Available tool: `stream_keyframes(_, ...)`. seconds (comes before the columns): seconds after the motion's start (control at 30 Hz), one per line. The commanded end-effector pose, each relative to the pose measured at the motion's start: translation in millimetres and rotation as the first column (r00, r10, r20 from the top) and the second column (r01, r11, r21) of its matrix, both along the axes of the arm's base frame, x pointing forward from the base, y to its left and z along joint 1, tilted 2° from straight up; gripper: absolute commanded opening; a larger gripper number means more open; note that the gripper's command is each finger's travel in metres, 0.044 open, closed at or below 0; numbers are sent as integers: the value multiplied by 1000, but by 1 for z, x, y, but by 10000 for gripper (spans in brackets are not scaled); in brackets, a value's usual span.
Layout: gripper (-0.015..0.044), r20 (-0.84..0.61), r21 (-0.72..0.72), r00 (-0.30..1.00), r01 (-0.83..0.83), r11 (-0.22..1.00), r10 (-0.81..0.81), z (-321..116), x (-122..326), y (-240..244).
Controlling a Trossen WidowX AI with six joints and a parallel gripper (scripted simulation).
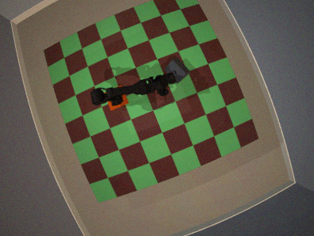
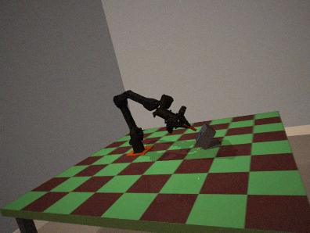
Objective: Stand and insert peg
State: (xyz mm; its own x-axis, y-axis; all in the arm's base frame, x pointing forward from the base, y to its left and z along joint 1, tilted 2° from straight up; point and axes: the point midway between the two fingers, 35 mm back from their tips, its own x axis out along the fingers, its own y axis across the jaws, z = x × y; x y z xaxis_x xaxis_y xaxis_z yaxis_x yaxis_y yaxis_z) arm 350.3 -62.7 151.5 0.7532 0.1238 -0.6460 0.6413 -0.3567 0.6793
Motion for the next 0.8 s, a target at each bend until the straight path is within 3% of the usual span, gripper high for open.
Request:
stream_keyframes(0.0,0,-4,0,1000,3,1000,-3,-4,3,0)
stream_keyframes(0.77,0,3,-2,1000,-2,1000,2,-13,15,3)
